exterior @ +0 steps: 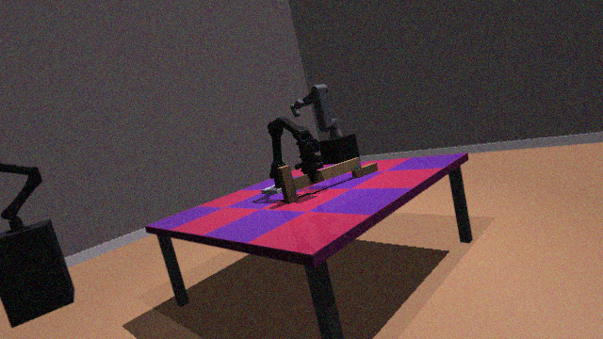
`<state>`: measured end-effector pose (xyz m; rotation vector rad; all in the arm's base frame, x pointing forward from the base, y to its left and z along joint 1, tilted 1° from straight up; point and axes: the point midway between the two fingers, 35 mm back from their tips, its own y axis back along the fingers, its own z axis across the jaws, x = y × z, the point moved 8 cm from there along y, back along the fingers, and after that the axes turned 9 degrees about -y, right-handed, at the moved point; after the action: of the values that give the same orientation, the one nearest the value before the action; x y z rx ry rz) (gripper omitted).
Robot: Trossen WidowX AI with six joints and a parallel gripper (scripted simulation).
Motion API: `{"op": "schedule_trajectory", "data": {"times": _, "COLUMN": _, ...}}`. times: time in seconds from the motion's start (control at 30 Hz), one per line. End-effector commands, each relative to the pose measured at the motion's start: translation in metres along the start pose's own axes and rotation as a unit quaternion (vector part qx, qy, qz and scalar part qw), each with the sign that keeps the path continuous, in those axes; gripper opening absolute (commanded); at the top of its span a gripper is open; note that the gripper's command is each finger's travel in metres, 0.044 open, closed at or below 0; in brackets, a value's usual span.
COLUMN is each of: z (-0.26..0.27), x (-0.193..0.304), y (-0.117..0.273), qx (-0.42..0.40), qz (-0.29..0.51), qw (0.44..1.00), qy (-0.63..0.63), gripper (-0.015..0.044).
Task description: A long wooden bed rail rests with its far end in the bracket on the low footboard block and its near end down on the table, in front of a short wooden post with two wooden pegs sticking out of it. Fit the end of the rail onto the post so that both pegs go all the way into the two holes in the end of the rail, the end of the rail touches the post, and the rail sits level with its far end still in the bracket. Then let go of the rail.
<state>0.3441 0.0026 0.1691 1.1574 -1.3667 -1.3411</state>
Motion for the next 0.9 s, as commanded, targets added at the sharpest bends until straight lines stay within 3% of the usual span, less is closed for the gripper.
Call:
{"op": "schedule_trajectory", "data": {"times": 0.0, "z": -0.0013, "x": 0.0036, "y": 0.0035, "qx": 0.004, "qz": 0.001, "qw": 1.0, "qy": 0.0, "gripper": 0.0}}
{"op": "schedule_trajectory", "data": {"times": 0.87, "z": -0.0012, "x": -0.0034, "y": 0.0016, "qx": 0.004, "qz": 0.001, "qw": 1.0, "qy": 0.0, "gripper": 0.0}}
